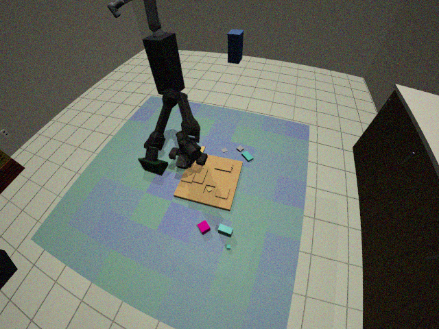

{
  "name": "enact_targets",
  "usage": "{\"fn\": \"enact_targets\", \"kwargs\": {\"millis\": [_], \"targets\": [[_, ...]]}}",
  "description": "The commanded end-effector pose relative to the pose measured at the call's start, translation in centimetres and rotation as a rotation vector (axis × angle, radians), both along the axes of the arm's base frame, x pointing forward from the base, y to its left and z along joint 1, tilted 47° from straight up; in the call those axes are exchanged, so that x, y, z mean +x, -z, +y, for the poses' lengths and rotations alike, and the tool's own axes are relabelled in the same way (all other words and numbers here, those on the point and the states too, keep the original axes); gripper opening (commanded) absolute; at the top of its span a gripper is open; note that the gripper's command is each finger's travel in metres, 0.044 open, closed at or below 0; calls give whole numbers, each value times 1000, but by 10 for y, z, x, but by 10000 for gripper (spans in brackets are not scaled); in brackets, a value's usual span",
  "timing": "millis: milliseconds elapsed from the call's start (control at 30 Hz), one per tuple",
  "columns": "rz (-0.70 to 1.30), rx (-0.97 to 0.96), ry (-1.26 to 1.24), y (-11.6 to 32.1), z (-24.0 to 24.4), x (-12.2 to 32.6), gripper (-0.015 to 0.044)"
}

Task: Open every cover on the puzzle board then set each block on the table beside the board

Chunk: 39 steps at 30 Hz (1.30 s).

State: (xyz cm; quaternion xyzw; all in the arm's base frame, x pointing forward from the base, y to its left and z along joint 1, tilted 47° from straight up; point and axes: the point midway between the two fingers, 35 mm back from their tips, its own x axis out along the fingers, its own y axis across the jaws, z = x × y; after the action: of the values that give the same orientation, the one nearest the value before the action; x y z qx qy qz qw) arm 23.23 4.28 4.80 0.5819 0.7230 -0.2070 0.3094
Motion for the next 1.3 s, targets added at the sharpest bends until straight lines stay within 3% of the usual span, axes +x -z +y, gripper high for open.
{"fn": "enact_targets", "kwargs": {"millis": [0, 1267], "targets": [[7, 3, 2, 4, 4, -2, 0], [7, 7, 2, 29, 31, -8, 0]]}}
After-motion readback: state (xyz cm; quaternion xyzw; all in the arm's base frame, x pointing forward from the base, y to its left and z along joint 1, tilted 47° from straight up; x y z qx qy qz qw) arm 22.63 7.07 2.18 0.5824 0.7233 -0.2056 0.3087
